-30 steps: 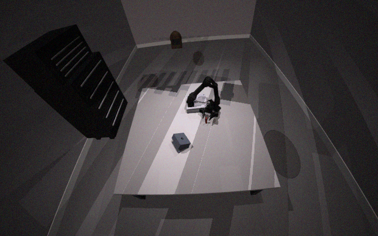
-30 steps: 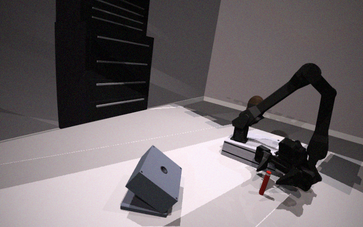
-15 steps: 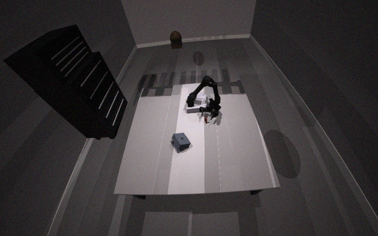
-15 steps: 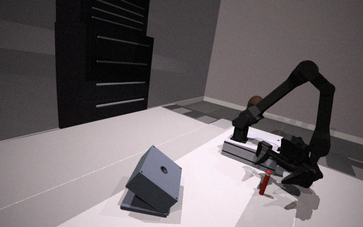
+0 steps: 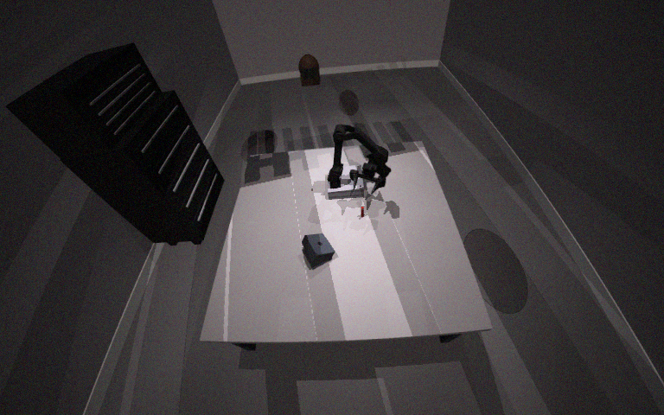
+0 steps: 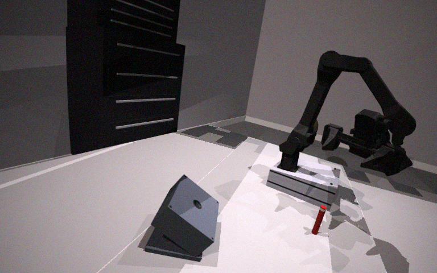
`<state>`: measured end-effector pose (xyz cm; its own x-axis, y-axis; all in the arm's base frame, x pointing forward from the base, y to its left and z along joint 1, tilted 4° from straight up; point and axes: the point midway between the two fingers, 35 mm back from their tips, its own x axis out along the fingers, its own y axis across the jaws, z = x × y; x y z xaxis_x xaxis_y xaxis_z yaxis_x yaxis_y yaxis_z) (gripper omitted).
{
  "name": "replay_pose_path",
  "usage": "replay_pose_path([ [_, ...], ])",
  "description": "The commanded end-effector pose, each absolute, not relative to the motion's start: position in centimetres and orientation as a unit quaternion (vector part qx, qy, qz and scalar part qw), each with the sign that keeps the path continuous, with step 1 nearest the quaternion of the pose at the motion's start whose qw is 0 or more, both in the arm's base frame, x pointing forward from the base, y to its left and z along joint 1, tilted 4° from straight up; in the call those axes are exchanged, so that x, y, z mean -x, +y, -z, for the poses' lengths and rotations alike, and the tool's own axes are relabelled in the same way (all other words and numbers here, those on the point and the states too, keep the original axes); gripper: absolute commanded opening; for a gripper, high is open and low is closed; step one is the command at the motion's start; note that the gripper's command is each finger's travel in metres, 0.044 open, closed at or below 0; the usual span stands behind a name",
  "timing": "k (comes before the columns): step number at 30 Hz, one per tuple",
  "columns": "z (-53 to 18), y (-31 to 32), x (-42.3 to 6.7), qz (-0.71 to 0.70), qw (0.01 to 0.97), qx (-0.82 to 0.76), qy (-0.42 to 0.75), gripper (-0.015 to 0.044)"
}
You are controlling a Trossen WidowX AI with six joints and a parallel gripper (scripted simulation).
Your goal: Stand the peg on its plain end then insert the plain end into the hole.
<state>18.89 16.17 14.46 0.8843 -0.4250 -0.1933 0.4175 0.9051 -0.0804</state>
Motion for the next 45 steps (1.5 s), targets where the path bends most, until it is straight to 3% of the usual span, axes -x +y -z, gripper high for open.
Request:
replay_pose_path([
  [1,-15.4,16.0,-18.9,0.216,0.971,0.02,0.104,0.044],
  [25,-10.0,11.2,-18.9,0.375,0.842,0.012,0.388,0.044],
  [45,-7.3,13.2,-19.8,0.269,0.71,-0.103,0.643,0.044],
])
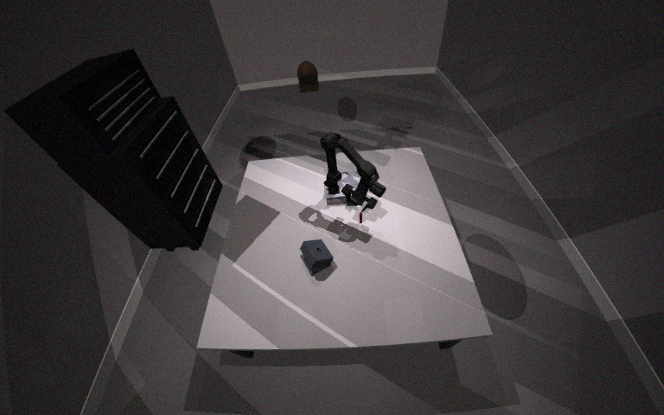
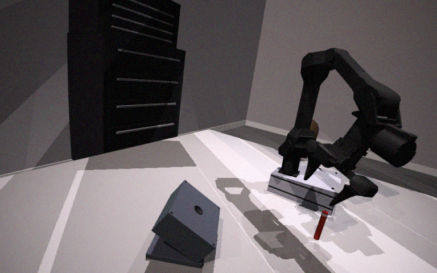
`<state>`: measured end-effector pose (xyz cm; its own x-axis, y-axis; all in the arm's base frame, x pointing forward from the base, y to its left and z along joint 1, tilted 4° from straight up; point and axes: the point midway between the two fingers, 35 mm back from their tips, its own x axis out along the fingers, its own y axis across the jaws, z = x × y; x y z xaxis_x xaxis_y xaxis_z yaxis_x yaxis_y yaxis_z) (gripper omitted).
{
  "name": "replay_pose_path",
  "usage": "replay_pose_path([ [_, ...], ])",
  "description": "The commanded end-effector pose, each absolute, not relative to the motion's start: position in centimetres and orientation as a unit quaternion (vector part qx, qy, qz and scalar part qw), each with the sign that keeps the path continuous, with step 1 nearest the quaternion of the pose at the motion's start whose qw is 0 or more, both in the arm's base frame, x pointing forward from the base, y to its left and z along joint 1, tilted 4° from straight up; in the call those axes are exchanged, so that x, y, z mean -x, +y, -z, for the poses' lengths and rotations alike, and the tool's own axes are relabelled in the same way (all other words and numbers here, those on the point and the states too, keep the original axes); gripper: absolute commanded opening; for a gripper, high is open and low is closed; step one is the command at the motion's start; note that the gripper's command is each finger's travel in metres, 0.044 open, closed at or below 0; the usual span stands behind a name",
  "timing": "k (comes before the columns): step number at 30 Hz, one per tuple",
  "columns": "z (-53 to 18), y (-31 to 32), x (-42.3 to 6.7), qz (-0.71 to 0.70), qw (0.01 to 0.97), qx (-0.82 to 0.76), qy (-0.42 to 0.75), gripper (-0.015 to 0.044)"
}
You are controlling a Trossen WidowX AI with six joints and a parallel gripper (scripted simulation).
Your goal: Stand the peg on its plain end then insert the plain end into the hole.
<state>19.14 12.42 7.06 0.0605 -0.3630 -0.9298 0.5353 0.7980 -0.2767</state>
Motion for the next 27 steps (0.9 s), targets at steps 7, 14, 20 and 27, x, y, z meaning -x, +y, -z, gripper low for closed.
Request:
replay_pose_path([
  [7,-7.7,14.5,-21.1,0.186,0.686,-0.151,0.687,0.044],
  [14,-7.7,14.5,-21.2,0.184,0.686,-0.152,0.688,0.044],
  [20,-7.7,14.5,-21.2,0.182,0.686,-0.151,0.688,0.044],
  [27,-7.6,14.5,-21.2,0.128,0.696,-0.096,0.7,0.044],
])
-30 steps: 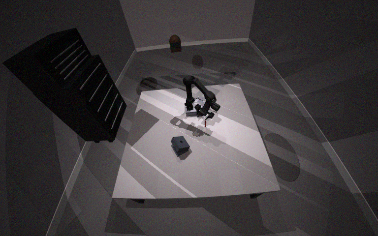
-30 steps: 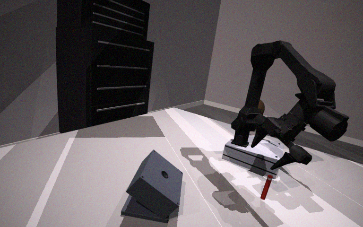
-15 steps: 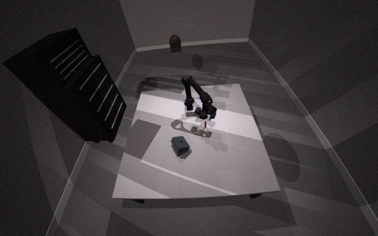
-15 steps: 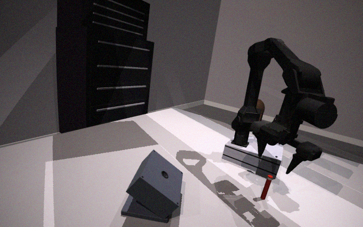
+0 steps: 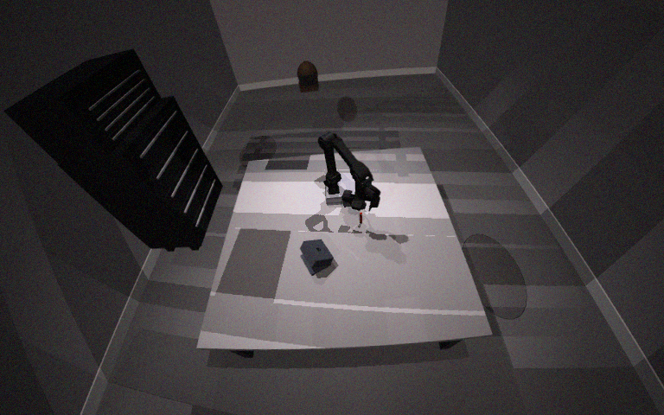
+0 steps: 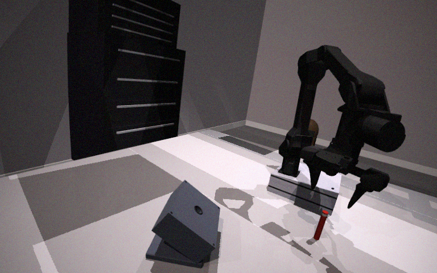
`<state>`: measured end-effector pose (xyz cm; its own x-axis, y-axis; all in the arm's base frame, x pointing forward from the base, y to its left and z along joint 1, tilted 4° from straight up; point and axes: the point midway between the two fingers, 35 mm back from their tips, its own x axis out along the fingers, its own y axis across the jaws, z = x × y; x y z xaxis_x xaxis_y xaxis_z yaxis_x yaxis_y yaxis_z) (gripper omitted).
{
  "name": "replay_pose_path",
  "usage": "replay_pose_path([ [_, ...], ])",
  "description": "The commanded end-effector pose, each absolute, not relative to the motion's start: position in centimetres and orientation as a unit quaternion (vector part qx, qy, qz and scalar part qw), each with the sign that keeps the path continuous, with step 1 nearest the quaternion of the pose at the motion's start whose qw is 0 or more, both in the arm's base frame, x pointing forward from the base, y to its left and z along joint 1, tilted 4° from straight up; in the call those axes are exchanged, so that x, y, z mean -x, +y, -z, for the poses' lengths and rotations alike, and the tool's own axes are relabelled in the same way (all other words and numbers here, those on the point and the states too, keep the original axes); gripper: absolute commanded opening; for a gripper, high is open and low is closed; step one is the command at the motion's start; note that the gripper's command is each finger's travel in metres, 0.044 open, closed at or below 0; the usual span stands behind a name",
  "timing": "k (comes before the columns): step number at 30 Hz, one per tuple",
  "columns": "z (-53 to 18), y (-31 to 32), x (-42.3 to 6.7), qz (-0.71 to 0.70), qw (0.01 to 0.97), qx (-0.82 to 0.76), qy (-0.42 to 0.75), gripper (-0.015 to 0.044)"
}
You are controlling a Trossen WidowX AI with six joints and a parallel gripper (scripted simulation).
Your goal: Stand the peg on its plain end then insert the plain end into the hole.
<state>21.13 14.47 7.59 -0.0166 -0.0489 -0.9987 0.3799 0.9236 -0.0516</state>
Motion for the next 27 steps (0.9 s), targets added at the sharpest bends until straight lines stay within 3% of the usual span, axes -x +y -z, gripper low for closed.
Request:
replay_pose_path([
  [1,-7.62,14.53,-21.17,0.119,0.697,-0.088,0.702,0.044],
  [27,-7.21,14.52,-21.17,-0.11,0.689,0.138,0.703,0.044],
])
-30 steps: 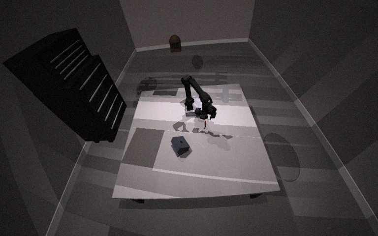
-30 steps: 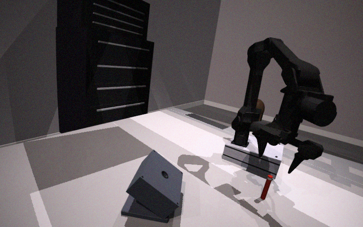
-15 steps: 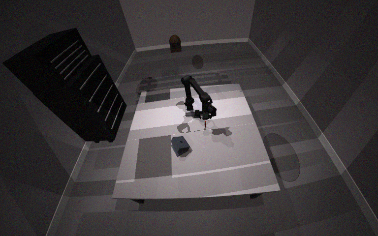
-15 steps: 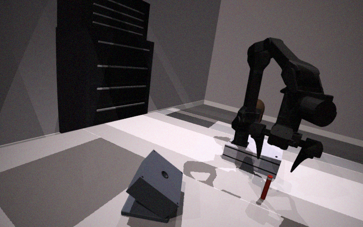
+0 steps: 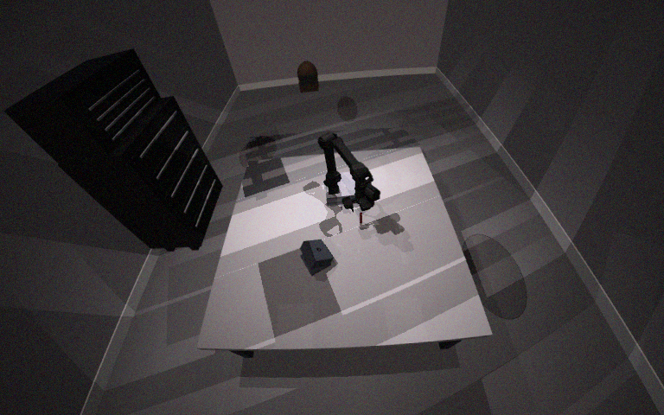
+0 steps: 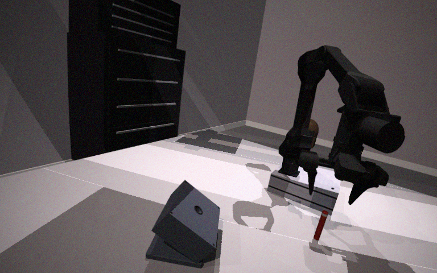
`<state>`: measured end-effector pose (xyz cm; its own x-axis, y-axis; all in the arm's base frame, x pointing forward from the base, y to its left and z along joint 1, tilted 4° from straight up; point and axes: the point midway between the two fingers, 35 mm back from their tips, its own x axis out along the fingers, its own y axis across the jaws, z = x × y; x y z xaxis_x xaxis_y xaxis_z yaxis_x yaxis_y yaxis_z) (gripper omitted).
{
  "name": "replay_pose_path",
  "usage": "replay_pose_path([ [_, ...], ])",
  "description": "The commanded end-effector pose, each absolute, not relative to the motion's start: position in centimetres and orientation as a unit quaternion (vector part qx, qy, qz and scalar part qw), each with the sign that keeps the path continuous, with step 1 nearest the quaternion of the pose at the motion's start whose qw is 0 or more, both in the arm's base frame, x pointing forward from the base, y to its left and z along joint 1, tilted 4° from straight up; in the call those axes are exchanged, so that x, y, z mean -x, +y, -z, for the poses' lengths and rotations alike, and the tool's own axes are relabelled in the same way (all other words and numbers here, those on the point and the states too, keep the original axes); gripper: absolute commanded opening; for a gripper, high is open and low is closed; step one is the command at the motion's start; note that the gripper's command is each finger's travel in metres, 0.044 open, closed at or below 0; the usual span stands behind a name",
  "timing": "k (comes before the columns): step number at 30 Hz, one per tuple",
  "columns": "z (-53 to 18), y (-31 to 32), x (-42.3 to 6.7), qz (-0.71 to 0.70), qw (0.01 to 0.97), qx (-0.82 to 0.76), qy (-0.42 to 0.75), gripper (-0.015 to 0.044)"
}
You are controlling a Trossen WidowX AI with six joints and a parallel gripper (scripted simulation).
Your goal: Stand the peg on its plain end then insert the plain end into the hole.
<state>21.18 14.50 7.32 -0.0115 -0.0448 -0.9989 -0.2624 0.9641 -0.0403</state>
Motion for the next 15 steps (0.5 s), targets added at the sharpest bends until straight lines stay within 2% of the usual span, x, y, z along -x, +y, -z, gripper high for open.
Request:
replay_pose_path([
  [1,-7.19,14.52,-21.17,-0.119,0.687,0.147,0.702,0.044],
  [15,-6.97,14.52,-21.17,-0.238,0.651,0.263,0.671,0.044],
])
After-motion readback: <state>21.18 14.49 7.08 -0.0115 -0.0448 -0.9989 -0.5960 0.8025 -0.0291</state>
